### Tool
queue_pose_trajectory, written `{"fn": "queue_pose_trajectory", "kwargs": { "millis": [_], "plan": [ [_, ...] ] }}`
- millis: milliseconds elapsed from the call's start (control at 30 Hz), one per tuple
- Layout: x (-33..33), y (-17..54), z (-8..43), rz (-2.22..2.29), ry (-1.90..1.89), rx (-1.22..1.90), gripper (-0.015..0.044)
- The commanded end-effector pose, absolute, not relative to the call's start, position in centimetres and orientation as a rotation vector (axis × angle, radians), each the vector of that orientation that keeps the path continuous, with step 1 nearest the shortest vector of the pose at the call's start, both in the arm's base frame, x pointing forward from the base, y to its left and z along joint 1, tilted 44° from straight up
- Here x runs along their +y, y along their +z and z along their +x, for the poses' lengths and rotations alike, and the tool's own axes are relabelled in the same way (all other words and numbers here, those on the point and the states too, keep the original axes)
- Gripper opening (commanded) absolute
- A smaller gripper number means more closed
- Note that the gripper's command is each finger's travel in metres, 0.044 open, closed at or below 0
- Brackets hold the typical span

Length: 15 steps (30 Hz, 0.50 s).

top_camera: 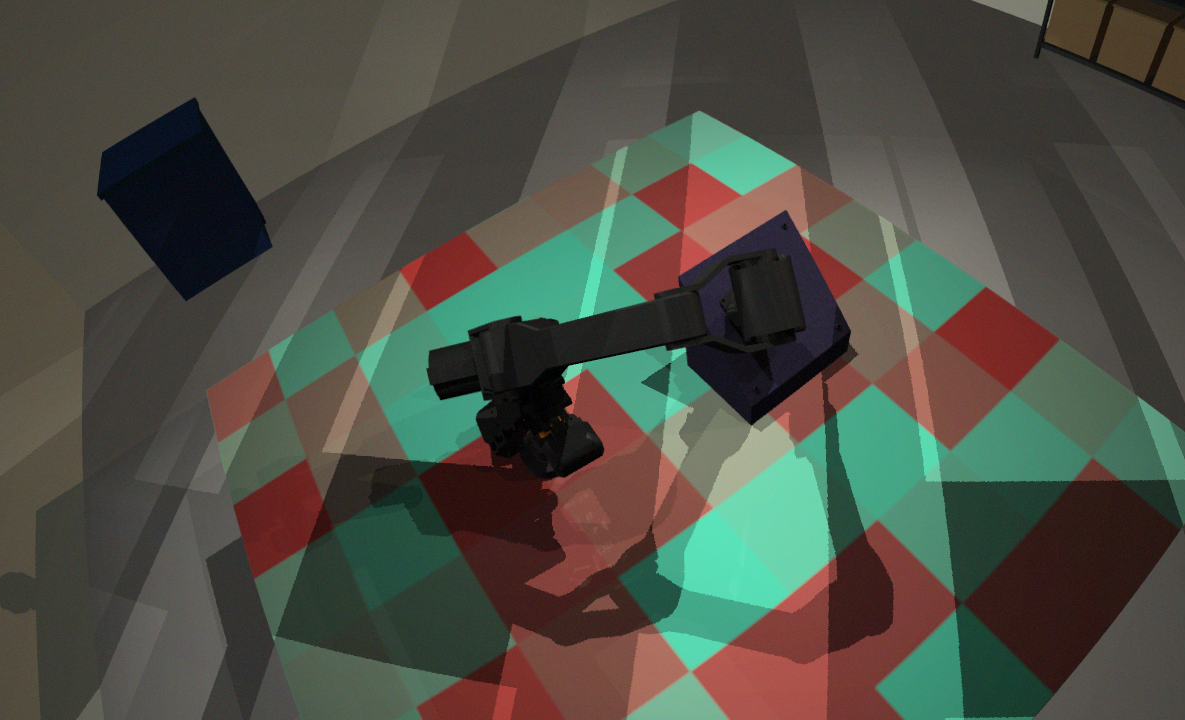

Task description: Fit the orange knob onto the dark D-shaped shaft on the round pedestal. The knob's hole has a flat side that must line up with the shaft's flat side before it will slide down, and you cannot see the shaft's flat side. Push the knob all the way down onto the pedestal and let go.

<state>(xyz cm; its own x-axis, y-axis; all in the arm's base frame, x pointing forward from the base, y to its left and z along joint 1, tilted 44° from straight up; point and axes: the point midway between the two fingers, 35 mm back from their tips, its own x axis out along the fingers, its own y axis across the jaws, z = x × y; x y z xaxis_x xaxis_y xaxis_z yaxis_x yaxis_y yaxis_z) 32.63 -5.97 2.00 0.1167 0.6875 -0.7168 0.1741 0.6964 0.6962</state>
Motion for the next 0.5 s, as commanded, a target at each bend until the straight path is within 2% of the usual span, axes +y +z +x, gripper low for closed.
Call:
{"fn": "queue_pose_trajectory", "kwargs": {
  "millis": [0, 467],
  "plan": [
    [-7.0, 0.8, 32.8, 0.756, 0.428, 1.428, 0.0000],
    [-8.9, -3.3, 32.8, 0.756, 0.430, 1.427, 0.0000]
  ]
}}
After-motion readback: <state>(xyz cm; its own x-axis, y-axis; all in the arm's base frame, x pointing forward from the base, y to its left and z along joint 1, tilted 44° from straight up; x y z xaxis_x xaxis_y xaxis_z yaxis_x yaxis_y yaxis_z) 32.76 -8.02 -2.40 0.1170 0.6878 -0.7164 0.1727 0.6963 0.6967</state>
